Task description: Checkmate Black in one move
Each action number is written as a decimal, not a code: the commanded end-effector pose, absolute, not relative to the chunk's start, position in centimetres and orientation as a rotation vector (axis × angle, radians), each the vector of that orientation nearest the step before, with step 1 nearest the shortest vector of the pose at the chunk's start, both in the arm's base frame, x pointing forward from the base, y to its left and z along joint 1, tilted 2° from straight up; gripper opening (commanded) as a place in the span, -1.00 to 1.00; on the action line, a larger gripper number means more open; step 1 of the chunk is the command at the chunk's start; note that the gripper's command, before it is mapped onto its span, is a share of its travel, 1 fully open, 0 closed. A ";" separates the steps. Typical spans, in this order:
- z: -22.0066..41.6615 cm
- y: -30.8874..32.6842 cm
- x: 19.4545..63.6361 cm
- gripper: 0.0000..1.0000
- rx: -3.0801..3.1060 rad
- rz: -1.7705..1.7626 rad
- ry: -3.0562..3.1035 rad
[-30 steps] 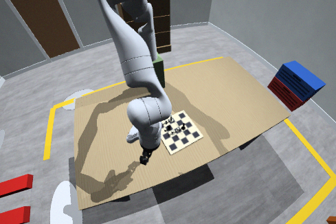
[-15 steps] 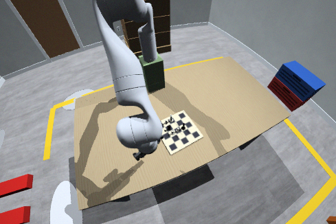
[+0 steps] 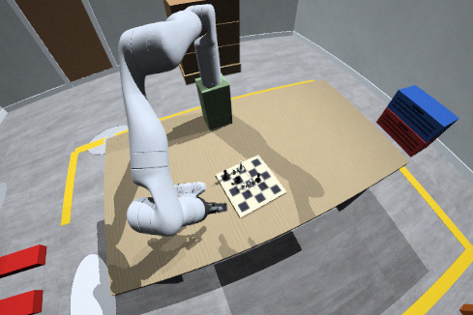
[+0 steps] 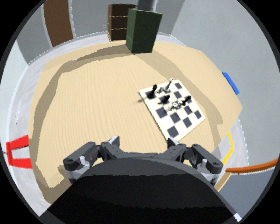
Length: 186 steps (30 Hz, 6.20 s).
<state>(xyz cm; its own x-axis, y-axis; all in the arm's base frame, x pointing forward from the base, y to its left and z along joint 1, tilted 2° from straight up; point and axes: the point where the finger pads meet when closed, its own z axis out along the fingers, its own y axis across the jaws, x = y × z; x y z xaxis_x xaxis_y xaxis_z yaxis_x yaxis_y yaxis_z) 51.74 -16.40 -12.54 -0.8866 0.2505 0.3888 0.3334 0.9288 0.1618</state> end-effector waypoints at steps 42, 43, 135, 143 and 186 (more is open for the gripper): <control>-19.1 -19.5 47.0 1.00 -1.676 -0.612 -1.917; -19.1 -19.5 47.0 1.00 -1.676 -0.612 -1.917; -11.5 -8.1 48.1 1.00 -2.026 -0.251 -1.795; -11.4 -5.8 47.6 1.00 -2.153 -0.162 -1.755; -10.9 -3.4 46.7 1.00 -2.334 -0.067 -1.696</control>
<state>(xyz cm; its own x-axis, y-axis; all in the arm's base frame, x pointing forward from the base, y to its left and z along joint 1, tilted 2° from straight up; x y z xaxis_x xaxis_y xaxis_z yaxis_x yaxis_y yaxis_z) 46.53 -3.75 -11.16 0.3264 0.9270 0.1847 0.9383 -0.2942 -0.1818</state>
